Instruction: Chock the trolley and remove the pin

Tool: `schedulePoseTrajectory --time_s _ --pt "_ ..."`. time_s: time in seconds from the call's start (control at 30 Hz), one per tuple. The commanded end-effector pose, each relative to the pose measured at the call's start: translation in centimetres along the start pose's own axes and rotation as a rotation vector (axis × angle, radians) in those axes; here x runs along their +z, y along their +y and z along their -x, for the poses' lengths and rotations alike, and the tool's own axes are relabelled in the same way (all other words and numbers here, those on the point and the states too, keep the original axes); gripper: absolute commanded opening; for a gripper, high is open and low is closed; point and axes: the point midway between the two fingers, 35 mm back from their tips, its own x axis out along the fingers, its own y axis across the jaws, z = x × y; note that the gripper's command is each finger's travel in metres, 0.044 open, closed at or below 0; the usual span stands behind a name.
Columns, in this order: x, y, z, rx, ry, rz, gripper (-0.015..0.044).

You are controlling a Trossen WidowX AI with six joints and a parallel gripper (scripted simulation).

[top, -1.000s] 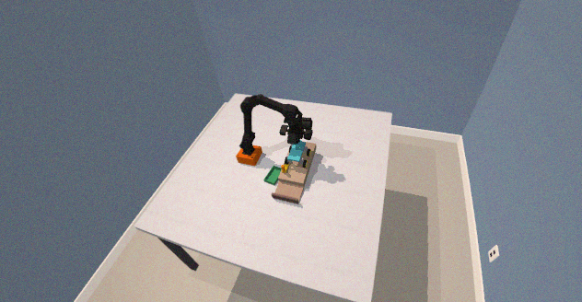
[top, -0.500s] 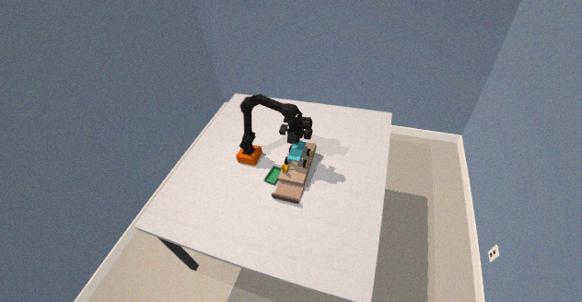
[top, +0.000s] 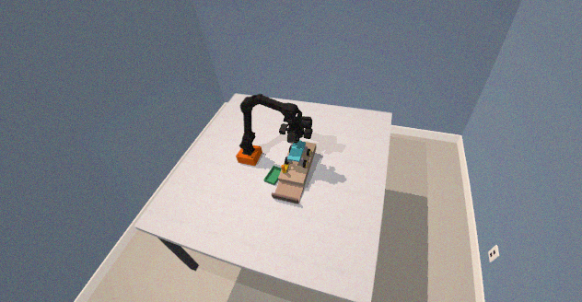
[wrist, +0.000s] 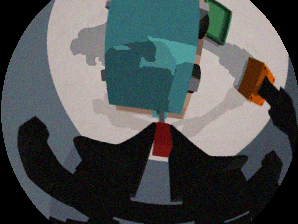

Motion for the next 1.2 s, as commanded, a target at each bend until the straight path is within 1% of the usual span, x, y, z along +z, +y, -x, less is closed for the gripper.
schedulePoseTrajectory --time_s 0.0,1.17 --pt "-0.24 0.07 0.52 0.010 0.004 0.008 0.0000" --pt "-0.64 0.19 1.36 0.011 0.004 0.008 0.0000"
